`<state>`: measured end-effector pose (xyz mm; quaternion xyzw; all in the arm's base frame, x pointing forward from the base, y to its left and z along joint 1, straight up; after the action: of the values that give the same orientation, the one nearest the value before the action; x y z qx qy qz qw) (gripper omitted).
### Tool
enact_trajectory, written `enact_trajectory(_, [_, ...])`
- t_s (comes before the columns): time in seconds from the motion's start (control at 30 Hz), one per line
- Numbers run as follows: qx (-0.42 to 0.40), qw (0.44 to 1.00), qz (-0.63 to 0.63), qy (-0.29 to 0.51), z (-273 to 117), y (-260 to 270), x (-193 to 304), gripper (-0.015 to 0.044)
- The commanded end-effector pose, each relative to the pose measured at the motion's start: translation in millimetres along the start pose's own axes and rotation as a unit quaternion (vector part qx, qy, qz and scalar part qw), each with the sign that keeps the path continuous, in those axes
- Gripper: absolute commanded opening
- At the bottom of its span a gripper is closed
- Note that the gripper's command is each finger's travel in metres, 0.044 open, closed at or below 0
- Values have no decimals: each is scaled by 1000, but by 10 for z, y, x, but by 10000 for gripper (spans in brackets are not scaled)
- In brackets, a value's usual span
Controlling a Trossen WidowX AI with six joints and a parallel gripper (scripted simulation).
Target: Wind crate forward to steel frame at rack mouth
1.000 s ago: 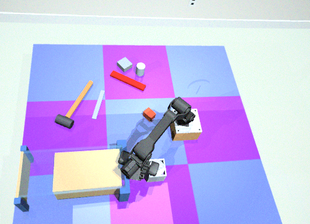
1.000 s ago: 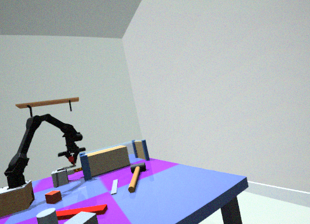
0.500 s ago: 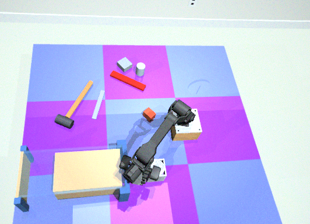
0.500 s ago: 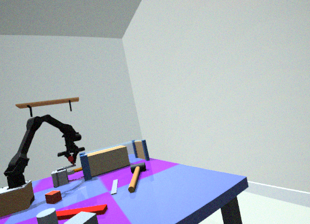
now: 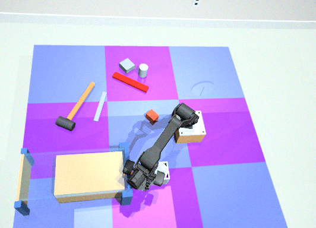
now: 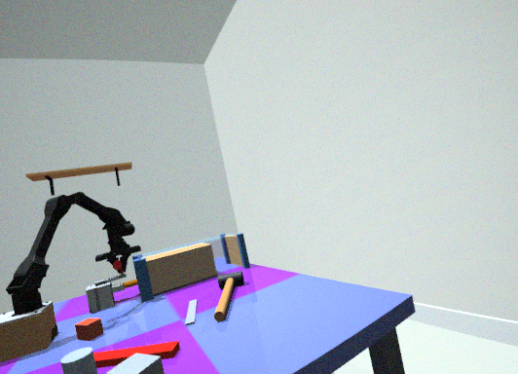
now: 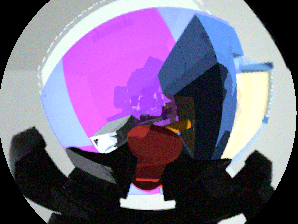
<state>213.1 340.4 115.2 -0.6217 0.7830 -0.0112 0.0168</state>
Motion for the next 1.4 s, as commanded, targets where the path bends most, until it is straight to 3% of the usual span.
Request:
enact_trajectory(0.0, [-17, 1000, -16, -14, -43, 206, -114, 0])
enact_trajectory(1.37, [-17, 1000, -16, -15, -51, 361, -184, 0])
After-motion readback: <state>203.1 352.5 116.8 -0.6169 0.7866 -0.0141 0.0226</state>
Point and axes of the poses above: the point midway between the two fingers, 35 mm back from their tips, its own z axis out along the fingers, its own y axis across the jaws, x = y × z, the point moved 6 cm from there along -z, back along the fingers
